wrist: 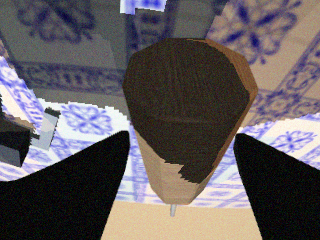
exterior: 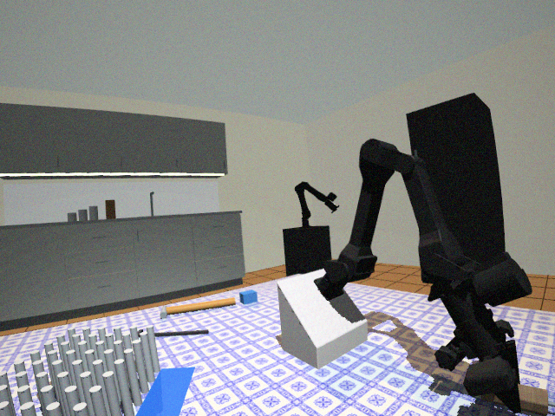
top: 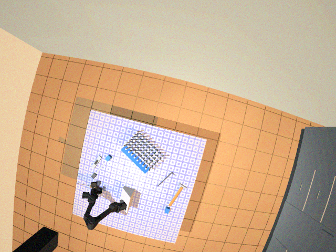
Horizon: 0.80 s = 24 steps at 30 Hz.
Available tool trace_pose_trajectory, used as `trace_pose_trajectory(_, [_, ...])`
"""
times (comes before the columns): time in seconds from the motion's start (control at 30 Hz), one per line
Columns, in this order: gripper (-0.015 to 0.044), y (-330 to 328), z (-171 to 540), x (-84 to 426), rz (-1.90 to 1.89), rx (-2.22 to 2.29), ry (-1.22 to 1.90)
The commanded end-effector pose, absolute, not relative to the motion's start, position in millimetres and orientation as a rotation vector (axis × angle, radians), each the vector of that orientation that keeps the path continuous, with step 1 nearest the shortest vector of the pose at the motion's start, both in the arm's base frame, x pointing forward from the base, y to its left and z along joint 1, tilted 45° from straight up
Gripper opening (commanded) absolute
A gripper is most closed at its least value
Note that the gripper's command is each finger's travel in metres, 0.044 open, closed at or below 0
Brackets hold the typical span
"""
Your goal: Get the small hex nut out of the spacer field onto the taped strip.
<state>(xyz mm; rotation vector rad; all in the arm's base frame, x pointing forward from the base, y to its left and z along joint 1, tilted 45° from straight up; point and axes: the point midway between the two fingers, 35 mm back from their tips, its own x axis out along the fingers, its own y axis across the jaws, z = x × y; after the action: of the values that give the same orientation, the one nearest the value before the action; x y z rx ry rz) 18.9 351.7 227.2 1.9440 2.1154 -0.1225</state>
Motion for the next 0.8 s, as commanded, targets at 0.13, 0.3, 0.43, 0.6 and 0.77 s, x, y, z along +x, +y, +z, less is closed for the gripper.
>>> trace_pose_trajectory(0.13, [0.0181,353,225,20,-0.129,1.951,2.109])
trace_pose_trajectory(0.3, [0.0148,353,225,20,-0.129,1.951,2.109])
trace_pose_trajectory(0.43, [0.0062,349,233,21,-0.128,1.95,2.109])
trace_pose_trajectory(0.6, [0.0,333,260,25,-0.125,1.949,2.109])
trace_pose_trajectory(0.77, [0.0,313,285,26,-0.103,1.942,2.105])
